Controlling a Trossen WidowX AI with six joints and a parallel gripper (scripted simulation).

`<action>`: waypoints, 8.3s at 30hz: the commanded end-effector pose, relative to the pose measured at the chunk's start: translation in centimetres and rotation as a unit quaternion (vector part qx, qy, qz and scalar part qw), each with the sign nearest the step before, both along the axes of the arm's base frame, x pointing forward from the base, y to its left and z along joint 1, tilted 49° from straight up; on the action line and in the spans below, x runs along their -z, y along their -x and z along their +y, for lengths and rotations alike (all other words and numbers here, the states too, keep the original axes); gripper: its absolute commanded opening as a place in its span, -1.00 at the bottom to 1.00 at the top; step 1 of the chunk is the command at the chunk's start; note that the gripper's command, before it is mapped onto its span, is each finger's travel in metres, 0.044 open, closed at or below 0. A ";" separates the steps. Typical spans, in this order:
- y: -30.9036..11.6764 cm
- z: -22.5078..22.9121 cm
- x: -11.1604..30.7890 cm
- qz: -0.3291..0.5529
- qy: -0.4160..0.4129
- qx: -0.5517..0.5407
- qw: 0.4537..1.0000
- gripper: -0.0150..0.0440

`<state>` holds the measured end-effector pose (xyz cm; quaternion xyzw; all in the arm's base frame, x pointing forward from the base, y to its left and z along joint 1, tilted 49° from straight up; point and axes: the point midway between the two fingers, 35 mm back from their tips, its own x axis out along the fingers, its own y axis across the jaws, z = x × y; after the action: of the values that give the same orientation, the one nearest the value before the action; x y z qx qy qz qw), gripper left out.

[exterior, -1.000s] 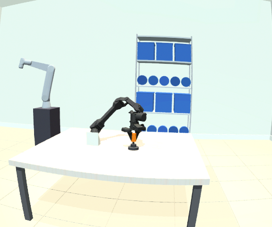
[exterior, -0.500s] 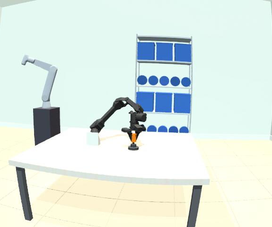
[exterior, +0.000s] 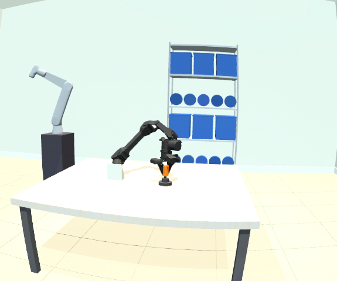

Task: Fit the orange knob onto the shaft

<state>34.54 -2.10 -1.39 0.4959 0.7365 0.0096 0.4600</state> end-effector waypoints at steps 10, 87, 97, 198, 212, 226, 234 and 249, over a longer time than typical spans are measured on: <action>-0.4 -0.6 -0.2 0.076 0.009 0.073 0.994 -0.49; 0.0 -0.6 -0.2 0.152 0.018 0.142 0.978 -0.49; -0.2 -0.2 0.2 0.152 0.018 0.142 0.978 -0.49; -0.1 -0.3 -0.1 0.299 0.034 0.275 0.913 -0.49; 0.0 0.2 0.0 0.299 0.034 0.275 0.913 -0.49; 0.0 0.2 0.0 0.295 0.033 0.271 0.916 -0.49; 0.0 0.2 0.0 0.295 0.033 0.271 0.916 -0.49; 0.0 0.2 0.0 0.289 0.033 0.265 0.919 -0.49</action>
<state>34.54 -2.01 -1.47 0.6403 0.6758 -0.2887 0.2235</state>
